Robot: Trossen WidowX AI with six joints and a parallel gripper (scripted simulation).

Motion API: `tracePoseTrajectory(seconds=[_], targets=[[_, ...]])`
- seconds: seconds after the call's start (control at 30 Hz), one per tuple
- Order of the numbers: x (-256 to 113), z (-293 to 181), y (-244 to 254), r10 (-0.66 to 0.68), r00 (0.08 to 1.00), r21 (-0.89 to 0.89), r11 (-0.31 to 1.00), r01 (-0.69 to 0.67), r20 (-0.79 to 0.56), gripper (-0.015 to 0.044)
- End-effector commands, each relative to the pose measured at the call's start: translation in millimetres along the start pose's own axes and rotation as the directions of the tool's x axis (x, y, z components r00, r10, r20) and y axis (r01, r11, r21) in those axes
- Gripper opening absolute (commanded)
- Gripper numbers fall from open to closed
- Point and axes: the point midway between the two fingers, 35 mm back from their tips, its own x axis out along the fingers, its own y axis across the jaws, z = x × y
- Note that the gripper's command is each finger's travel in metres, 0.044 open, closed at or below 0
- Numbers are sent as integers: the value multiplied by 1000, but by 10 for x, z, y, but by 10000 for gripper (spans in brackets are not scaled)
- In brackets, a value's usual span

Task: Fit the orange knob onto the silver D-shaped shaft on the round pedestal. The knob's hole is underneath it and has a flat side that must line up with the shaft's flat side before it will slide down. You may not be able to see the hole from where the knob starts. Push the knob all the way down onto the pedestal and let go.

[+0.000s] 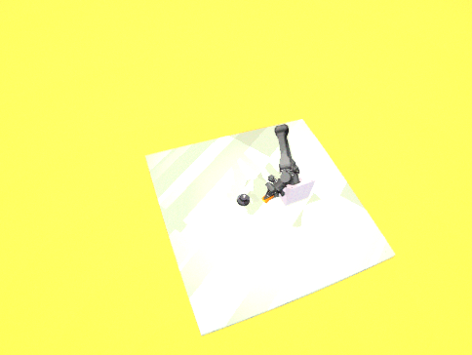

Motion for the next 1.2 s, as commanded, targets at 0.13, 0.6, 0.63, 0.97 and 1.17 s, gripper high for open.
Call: tracePoseTrajectory(seconds=[0.13, 0.6, 0.63, 0.97, 1.17], targets=[[110, -12, -37, -147, 989, 9, 989, 147, -6, 0], [340, -9, -165, -437, 899, 8, 899, 437, -8, 0], [357, -8, -175, -457, 889, 8, 889, 457, -8, 0], [516, -1, -268, -634, 774, 8, 774, 634, -8, 0], [599, 12, -331, -728, 685, 13, 685, 728, -8, 0]])
